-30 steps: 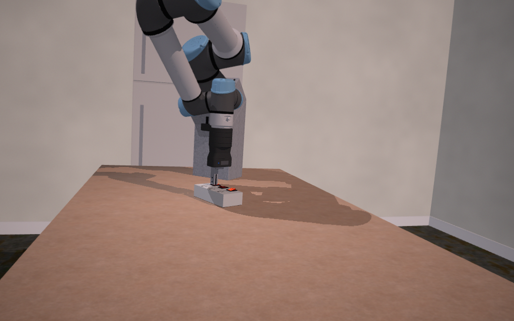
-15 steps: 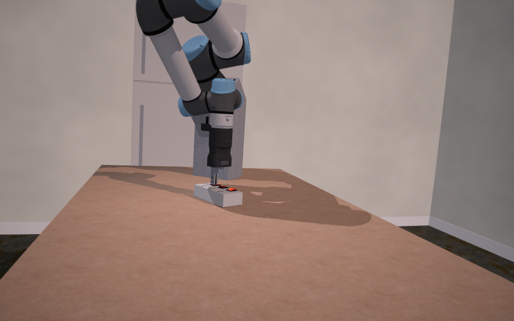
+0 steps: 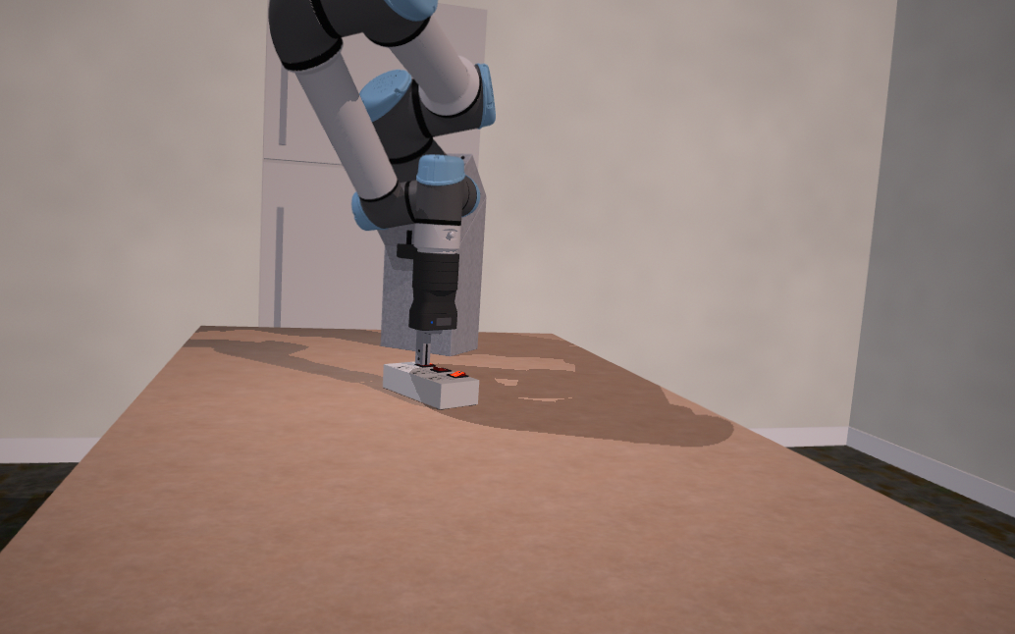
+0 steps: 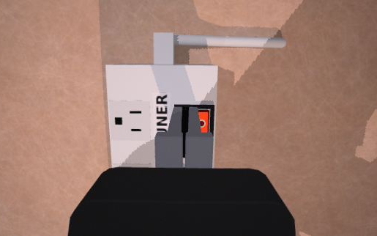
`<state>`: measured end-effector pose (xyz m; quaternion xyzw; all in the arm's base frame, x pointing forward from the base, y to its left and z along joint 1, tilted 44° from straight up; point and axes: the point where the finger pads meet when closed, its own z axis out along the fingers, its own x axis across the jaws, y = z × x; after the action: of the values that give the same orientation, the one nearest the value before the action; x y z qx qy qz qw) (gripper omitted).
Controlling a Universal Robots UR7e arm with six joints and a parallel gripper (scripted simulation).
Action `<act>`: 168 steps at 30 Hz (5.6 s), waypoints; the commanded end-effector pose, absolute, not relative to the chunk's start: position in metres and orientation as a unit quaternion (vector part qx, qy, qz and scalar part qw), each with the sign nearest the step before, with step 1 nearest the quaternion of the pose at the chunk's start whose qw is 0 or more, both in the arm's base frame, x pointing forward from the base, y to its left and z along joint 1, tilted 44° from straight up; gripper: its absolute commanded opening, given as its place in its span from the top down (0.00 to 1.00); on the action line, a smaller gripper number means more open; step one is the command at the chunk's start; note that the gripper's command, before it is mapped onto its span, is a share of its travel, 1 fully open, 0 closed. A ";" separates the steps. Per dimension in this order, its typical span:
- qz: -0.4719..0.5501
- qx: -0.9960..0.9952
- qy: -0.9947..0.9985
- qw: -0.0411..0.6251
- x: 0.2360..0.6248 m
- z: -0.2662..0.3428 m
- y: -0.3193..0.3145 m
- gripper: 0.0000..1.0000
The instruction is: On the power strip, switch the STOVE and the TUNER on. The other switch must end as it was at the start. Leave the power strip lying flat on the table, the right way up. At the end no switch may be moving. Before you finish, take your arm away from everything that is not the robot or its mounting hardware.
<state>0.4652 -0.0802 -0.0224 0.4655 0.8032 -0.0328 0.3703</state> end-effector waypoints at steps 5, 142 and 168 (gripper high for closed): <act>-0.033 0.466 0.803 0.370 0.466 -0.023 -0.081 1.00; -0.033 0.466 0.803 0.370 0.387 0.078 -0.025 0.00; -0.033 0.466 0.803 0.370 0.387 0.078 -0.025 0.00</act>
<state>0.3874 -0.0255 0.0775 0.4659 0.8035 -0.0328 0.3692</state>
